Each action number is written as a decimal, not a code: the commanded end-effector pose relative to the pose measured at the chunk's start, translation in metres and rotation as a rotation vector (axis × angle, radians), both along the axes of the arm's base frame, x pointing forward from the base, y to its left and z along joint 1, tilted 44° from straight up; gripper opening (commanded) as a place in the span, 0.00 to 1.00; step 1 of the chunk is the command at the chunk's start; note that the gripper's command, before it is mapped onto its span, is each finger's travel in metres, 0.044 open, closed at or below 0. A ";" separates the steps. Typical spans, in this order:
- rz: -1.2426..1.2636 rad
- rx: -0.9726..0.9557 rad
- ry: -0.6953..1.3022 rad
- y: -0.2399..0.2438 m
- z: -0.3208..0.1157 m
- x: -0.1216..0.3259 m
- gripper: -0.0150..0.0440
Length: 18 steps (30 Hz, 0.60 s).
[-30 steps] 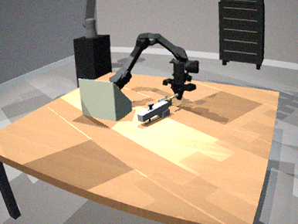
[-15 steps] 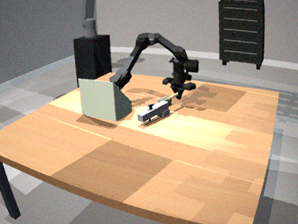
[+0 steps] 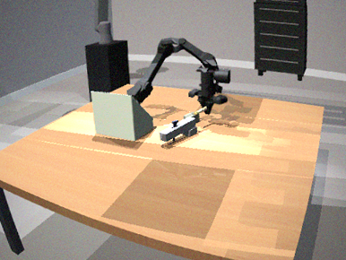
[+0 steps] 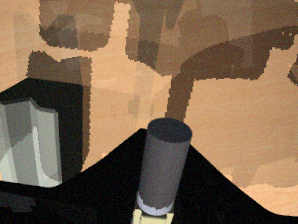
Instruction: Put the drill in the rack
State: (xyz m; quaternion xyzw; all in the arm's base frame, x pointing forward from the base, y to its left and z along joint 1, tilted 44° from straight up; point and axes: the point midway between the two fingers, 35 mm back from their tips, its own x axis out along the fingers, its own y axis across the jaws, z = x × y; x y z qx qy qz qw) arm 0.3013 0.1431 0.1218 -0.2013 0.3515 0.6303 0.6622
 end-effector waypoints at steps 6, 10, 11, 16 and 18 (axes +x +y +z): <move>-0.001 0.002 -0.006 -0.003 0.003 0.001 0.25; -0.001 0.002 -0.006 -0.004 0.004 0.001 0.25; -0.001 0.002 -0.006 -0.004 0.004 0.001 0.25; -0.001 0.002 -0.006 -0.005 0.005 0.001 0.25; -0.001 0.002 -0.006 -0.006 0.005 0.001 0.25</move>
